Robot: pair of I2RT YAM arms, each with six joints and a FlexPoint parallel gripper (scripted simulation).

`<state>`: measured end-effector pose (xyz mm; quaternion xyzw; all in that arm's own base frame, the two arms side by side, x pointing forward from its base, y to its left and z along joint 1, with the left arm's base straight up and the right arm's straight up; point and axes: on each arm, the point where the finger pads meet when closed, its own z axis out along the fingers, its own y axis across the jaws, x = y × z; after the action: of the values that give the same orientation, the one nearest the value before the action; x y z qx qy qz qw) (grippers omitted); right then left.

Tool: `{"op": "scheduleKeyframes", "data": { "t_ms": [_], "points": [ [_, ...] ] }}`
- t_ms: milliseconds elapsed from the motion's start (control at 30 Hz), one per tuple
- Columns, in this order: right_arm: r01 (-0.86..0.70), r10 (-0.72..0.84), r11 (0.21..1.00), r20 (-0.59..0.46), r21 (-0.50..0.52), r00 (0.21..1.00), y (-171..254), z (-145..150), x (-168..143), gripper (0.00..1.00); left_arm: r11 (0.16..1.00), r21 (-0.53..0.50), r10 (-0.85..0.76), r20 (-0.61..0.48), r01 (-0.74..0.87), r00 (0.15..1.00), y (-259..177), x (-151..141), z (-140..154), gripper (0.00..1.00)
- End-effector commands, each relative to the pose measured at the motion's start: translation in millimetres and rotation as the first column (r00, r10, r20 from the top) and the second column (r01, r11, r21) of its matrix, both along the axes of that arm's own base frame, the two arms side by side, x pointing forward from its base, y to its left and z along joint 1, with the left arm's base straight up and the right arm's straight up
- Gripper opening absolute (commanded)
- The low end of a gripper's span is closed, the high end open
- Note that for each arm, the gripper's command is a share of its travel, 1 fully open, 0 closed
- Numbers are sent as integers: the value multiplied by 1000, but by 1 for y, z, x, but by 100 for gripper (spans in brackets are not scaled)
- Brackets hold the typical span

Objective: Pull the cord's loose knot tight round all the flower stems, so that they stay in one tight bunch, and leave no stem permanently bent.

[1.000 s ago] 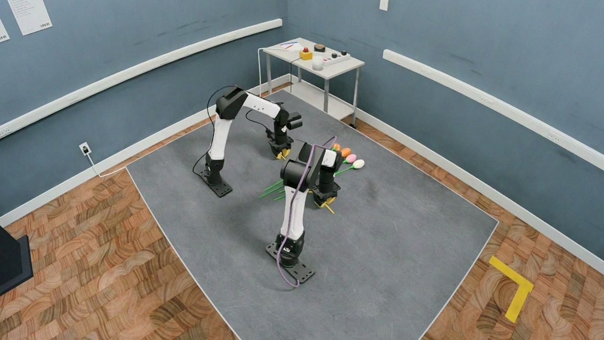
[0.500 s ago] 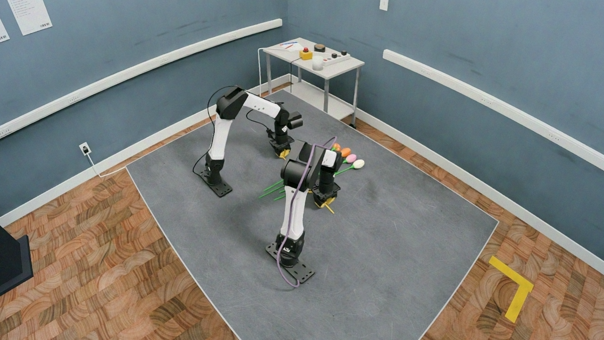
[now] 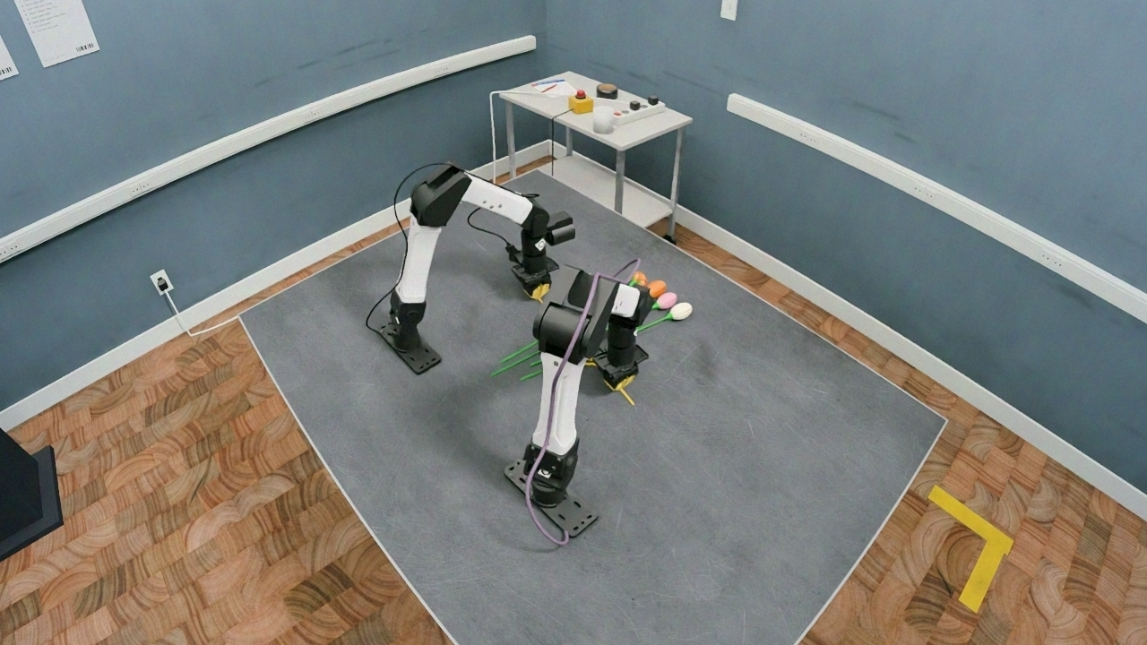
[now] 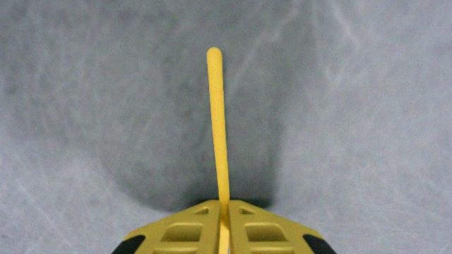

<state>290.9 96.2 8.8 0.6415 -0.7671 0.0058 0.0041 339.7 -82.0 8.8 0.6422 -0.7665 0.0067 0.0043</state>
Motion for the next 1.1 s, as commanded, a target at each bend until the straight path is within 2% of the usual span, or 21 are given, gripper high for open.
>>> {"op": "scheduleKeyframes", "data": {
  "t_ms": [0, 300, 367, 700, 867, 933, 1067],
  "points": [
    [-13, 13, 1000, 2, 15, 1000, 3, -6, -2, 0, 1000, 13, 12, 8, -13, 1000, 3, 1, -4, 0],
    [-12, 12, 1000, 25, 23, 1000, 4, 31, 4, 0, 1000, 8, 10, 29, -11, 1000, 1, 4, 34, 0],
    [-12, 12, 1000, 25, 23, 1000, 4, 31, 4, 0, 1000, 8, 10, 29, -11, 1000, 1, 4, 34, 0],
    [-10, 10, 1000, 25, 23, 1000, 2, 96, 2, 0, 1000, 8, 10, 29, -10, 1000, 0, 2, 98, 0],
    [-11, 10, 1000, 25, 23, 1000, 1, 137, 1, 0, 1000, 11, 10, 16, -10, 1000, 0, 1, 135, 0],
    [-11, 10, 1000, 25, 23, 1000, 1, 137, 1, 0, 1000, 11, 10, 16, -10, 1000, 0, 1, 135, 0],
    [-10, 10, 1000, -9, 12, 1000, 1, 161, 2, 0, 1000, 19, 10, -13, -10, 1000, 0, 2, 160, 0]
  ]
}}
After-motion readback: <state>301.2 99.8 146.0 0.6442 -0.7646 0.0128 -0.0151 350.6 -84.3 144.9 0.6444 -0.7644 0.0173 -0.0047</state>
